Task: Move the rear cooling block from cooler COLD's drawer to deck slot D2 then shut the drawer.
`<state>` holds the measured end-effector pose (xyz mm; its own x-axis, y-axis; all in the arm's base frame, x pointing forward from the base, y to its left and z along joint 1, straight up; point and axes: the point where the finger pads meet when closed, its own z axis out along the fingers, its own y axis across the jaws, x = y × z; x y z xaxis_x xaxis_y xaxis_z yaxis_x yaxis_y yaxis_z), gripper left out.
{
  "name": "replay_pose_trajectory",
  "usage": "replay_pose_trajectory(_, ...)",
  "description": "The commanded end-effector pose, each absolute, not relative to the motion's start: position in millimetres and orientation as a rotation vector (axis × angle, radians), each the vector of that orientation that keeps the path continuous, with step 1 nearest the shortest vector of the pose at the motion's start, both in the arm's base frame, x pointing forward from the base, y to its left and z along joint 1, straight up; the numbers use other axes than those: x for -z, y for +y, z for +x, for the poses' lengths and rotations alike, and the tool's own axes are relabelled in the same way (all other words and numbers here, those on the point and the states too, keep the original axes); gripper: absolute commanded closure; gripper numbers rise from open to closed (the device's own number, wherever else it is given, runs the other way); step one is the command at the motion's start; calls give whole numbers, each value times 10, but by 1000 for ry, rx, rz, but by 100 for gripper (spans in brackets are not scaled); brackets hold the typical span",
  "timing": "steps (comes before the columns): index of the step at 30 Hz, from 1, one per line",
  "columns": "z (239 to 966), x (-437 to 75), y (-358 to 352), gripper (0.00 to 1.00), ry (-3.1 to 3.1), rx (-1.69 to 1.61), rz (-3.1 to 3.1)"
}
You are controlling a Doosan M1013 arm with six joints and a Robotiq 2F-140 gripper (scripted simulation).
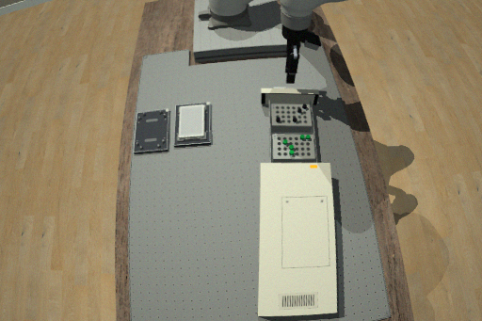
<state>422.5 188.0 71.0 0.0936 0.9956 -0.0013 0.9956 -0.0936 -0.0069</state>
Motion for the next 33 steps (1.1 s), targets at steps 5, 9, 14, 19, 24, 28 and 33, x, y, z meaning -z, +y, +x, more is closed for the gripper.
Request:
replay_pose_trajectory(5,4264,-867,1894,66,-2104,2,-2327)
replay_pose_trajectory(9,4264,-893,1894,66,-2104,2,-2327)
replay_pose_trajectory(14,4266,-960,1893,66,-2105,2,-2327)
replay_pose_trajectory(19,4269,-1028,1893,66,-2105,2,-2326)
replay_pose_trajectory(24,4270,-1068,1892,66,-2105,2,-2326)
replay_pose_trajectory(28,4272,-1121,1892,66,-2105,2,-2326)
replay_pose_trajectory(33,4274,-1187,1891,66,-2106,2,-2326)
